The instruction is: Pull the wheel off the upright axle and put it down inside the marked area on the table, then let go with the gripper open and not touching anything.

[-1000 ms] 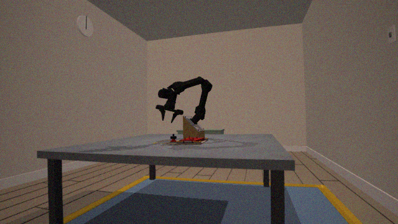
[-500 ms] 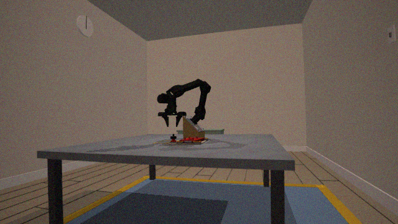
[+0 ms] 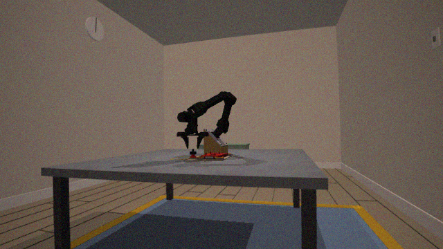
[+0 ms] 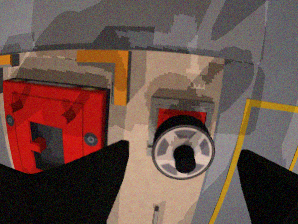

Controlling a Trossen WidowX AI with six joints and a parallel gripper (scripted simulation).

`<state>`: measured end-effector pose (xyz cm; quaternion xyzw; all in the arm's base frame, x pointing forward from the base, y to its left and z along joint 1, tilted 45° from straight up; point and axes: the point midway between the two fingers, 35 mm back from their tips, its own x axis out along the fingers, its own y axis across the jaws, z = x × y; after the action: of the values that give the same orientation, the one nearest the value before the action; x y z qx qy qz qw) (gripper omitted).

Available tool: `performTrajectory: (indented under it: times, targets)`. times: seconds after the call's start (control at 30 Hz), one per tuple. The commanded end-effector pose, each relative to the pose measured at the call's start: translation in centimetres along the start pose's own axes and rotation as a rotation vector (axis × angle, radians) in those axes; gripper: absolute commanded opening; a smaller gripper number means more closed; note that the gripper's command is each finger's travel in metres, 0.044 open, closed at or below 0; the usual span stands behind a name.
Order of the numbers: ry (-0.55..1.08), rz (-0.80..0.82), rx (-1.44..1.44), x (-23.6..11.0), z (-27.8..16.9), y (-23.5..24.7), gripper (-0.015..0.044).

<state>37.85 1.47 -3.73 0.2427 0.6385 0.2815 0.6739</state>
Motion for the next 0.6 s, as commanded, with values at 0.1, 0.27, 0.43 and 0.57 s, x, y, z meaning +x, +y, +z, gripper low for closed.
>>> performTrajectory:
  times: [0.1, 0.27, 0.43, 0.57]
  targets:
    - [0.015, 0.012, 0.017, 2.87, -0.90, -0.08, 0.0300]
    - [0.023, 0.008, 0.009, 2.58, -0.83, 0.06, 0.0221]
    - [0.023, 0.008, 0.009, 2.58, -0.83, 0.06, 0.0168]
    - [0.023, 0.008, 0.009, 2.58, -0.83, 0.06, 0.0142]
